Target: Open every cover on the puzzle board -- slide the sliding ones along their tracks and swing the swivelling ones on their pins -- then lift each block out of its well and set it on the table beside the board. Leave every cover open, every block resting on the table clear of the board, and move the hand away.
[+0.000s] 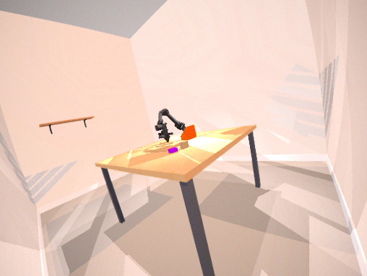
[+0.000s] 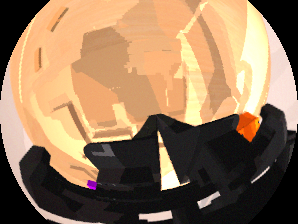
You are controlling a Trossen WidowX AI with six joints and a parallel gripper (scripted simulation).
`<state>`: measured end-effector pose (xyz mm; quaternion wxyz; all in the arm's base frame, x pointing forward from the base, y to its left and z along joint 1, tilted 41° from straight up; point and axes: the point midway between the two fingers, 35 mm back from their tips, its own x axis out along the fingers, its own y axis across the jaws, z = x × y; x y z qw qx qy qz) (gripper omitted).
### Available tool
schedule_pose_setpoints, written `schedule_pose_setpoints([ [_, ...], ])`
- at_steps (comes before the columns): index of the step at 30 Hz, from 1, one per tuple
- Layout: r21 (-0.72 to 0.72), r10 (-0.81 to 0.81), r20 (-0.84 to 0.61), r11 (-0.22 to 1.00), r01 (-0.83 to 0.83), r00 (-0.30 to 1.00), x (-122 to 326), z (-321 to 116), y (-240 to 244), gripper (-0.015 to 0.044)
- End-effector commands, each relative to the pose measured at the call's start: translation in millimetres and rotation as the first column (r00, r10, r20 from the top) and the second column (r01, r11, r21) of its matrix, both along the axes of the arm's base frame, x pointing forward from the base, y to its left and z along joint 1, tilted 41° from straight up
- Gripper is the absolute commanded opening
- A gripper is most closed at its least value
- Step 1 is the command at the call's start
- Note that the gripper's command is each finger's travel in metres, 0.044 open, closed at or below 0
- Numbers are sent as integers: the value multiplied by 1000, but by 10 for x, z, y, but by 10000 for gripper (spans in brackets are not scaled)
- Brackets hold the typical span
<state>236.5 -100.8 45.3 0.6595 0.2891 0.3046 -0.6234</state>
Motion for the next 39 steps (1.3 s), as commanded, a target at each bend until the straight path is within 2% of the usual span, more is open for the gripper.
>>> schedule_pose_setpoints([
  [1,-8,0,3,1000,0,1000,-1,58,-8,0],
  [39,-6,0,2,1000,0,1000,-15,444,275,0],
])
